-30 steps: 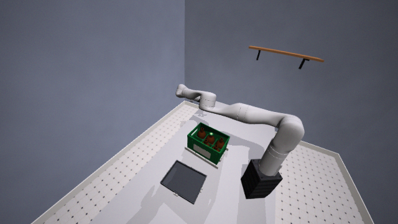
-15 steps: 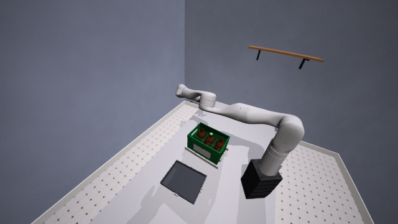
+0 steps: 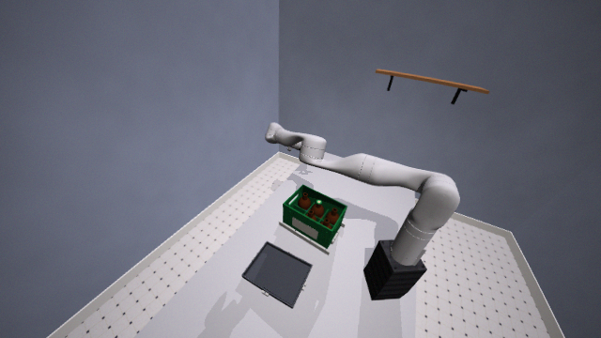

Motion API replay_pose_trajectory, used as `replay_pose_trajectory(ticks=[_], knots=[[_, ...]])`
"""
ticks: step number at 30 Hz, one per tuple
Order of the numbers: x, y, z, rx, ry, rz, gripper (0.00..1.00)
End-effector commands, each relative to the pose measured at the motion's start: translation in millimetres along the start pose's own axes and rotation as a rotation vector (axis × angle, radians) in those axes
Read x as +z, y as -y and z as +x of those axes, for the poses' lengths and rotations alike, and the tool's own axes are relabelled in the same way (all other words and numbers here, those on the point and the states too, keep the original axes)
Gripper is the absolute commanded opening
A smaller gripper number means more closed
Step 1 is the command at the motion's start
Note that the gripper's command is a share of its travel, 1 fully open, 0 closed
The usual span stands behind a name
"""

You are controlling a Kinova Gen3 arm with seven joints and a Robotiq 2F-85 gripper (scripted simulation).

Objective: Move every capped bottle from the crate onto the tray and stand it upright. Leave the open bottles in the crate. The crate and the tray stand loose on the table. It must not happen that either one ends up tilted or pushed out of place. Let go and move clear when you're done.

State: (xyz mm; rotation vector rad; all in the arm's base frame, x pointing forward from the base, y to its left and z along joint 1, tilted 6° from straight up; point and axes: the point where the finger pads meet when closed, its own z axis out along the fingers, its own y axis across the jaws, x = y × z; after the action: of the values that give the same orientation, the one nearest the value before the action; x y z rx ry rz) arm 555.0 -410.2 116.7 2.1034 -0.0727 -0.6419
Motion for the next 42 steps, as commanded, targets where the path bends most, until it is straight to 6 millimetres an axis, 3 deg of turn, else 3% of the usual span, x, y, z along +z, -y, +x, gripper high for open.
replay_pose_trajectory(ticks=[1,2,18,33,35,36,42], knots=[[-6,-10,-2,0.002,-0.007,-0.012,1.00],[-2,-3,-1,0.002,-0.002,-0.001,1.00],[-6,-10,-1,0.002,-0.007,-0.012,1.00],[4,41,-18,-0.143,-0.129,0.026,1.00],[4,41,-18,-0.143,-0.129,0.026,1.00],[15,38,-19,-0.140,-0.103,0.023,1.00],[17,55,-30,-0.199,-0.152,0.034,1.00]])
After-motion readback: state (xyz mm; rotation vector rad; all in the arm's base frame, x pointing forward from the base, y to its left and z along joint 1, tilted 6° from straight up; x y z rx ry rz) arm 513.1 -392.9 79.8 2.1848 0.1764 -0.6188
